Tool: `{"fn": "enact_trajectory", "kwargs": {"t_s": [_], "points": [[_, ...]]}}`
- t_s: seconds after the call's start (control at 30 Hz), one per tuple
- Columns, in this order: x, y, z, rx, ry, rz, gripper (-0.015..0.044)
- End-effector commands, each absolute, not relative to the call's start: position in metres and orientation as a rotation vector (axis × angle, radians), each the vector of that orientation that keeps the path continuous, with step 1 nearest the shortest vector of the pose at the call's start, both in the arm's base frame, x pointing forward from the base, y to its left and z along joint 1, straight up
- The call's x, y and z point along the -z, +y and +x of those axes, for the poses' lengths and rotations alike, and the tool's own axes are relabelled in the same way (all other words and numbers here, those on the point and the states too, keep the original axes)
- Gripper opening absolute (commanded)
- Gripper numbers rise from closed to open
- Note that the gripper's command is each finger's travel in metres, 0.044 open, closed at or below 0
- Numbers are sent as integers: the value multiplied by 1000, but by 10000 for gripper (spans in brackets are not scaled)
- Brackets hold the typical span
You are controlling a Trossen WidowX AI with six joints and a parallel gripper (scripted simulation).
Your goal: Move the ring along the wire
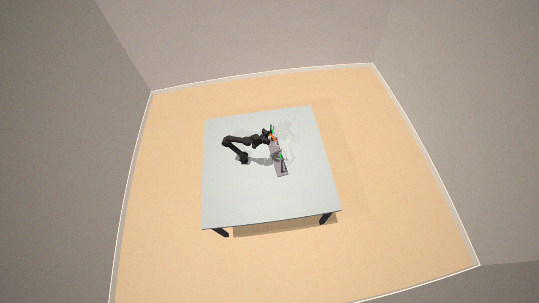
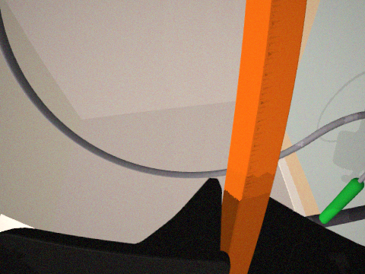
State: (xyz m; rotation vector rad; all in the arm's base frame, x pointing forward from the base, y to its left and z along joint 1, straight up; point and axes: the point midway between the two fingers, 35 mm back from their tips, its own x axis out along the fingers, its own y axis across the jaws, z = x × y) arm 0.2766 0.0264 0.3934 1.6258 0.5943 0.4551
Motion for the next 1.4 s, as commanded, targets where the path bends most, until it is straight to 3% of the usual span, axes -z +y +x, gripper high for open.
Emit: {"fn": "enact_trajectory", "kwargs": {"t_s": [0.0, 1.37], "points": [[-398, 26, 276, -457, 581, 1601, -150], [-394, 27, 276, -418, 583, 1470, -150]]}}
